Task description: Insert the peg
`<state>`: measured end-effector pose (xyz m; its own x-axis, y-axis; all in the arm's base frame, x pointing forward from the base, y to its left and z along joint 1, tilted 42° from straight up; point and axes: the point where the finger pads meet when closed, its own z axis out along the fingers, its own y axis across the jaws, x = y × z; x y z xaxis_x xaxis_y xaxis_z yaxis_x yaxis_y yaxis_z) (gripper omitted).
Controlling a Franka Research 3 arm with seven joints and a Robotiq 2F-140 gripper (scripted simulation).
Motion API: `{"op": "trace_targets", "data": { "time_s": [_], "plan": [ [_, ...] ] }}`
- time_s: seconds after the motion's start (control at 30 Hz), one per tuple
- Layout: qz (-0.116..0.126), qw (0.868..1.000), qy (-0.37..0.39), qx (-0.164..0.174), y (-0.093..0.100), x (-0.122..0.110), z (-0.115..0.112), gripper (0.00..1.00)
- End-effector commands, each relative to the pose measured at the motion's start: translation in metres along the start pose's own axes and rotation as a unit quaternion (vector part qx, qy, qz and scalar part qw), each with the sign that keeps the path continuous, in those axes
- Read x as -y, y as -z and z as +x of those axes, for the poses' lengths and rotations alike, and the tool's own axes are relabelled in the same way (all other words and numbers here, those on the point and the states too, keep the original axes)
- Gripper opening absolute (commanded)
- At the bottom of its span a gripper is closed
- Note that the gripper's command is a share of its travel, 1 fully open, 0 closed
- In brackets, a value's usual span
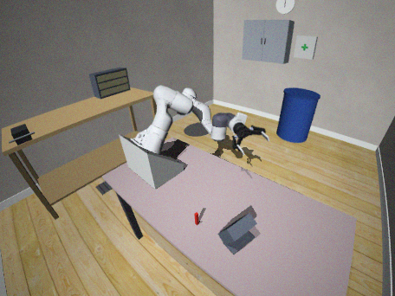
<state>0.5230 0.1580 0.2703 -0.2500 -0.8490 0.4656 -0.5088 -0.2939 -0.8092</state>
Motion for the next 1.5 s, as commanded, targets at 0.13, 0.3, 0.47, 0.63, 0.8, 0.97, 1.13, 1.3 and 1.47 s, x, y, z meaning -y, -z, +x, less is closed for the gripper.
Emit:
{"op": "trace_targets", "data": {
  "time_s": [0.13, 0.3, 0.47, 0.63, 0.8, 0.97, 1.13, 1.3, 1.47],
  "plan": [
    [0.000, 1.000, 0.000, 0.000, 0.000, 0.000, 0.000, 1.00],
    [0.000, 1.000, 0.000, 0.000, 0.000, 0.000, 0.000, 1.00],
    [0.000, 1.000, 0.000, 0.000, 0.000, 0.000, 0.000, 1.00],
    [-0.018, 1.000, -0.007, -0.009, -0.011, -0.010, 0.005, 1.00],
    [-0.071, 0.996, -0.026, -0.038, -0.043, -0.040, 0.023, 1.00],
    [-0.124, 0.989, -0.047, -0.065, -0.070, -0.073, 0.041, 1.00],
    [-0.157, 0.983, -0.061, -0.080, -0.085, -0.094, 0.051, 1.00],
    [-0.210, 0.969, -0.085, -0.103, -0.106, -0.130, 0.066, 1.00],
    [-0.263, 0.951, -0.110, -0.123, -0.122, -0.167, 0.080, 1.00]
  ]
}}
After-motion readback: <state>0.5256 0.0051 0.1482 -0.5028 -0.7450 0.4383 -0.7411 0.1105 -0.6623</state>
